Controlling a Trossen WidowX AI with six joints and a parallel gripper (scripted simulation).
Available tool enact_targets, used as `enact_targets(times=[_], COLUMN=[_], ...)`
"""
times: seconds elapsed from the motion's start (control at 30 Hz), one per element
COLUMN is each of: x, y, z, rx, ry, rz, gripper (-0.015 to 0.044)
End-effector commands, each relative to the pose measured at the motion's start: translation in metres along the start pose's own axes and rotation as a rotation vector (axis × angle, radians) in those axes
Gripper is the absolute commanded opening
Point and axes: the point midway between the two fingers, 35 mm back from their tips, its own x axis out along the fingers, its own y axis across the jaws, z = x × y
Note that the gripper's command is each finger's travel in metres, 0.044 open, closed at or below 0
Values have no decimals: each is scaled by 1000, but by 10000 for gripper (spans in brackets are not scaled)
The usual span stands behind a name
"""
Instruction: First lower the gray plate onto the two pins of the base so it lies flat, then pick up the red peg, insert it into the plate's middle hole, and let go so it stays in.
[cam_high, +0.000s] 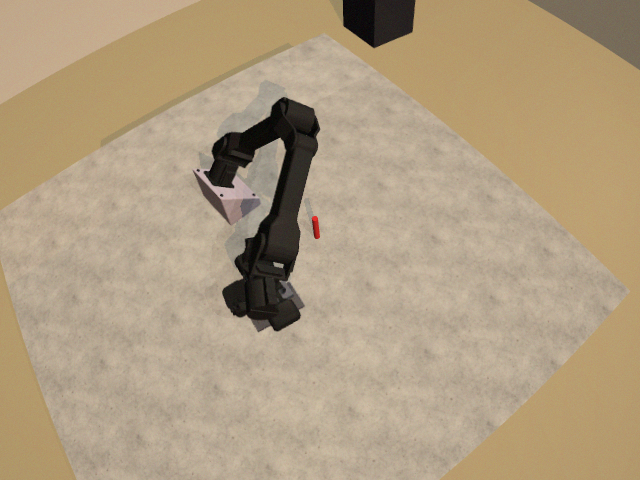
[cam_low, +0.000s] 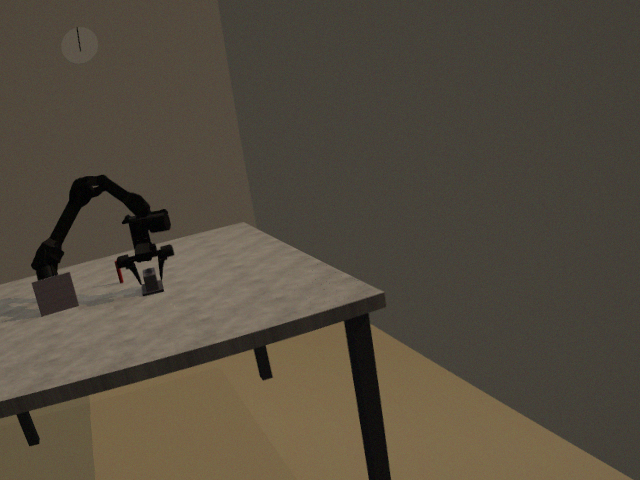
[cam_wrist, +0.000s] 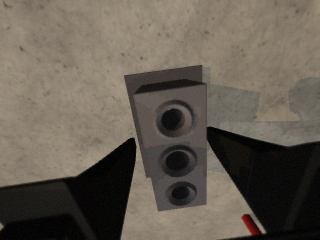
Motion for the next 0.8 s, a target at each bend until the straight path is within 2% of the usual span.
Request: enact_targets(times=[0.0, 0.23, 0.5, 0.77], x=[-1, -3, -113, -118], y=[0, 1, 1, 3], z=[0, 0, 2, 3], rx=[-3, -2, 7, 8], ry=[-1, -1, 2, 2], rz=[1, 1, -1, -1], gripper=[440, 440, 440, 440])
